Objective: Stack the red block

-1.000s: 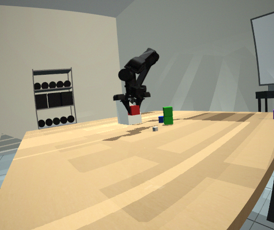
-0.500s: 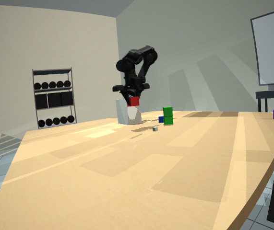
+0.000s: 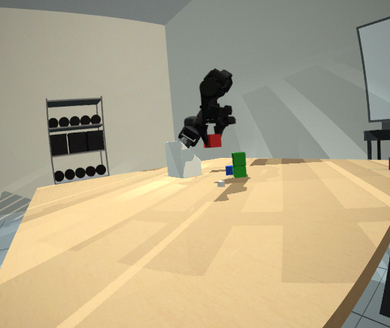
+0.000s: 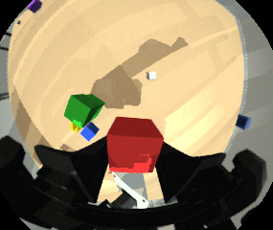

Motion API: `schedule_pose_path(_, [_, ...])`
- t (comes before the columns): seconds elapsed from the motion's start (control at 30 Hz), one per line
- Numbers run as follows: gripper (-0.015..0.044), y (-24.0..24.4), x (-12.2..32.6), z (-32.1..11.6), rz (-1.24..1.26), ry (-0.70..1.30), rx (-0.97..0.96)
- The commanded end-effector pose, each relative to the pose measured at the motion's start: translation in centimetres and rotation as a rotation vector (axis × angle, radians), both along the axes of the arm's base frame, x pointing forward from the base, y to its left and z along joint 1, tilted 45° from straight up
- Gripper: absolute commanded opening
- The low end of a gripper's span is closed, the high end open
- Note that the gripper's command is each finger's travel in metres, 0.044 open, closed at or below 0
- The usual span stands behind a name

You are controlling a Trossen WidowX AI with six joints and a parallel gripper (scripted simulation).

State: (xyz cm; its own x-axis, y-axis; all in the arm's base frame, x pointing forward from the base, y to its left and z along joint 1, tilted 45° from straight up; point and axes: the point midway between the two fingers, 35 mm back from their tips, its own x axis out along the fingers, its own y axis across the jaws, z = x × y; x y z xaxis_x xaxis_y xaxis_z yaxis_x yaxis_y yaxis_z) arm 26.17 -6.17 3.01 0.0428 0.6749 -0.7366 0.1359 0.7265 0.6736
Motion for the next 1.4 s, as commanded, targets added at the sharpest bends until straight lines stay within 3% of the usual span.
schedule_pose_path(0.0, [0.0, 1.4, 0.9, 1.5, -0.003, -0.004, 0.003])
schedule_pose_path(0.4, [0.0, 7.3, 2.8, 6.7, 0.005, -0.007, 0.031])
schedule_pose_path(1.37, [0.0, 9.2, 2.9, 4.9, 0.005, -0.008, 0.033])
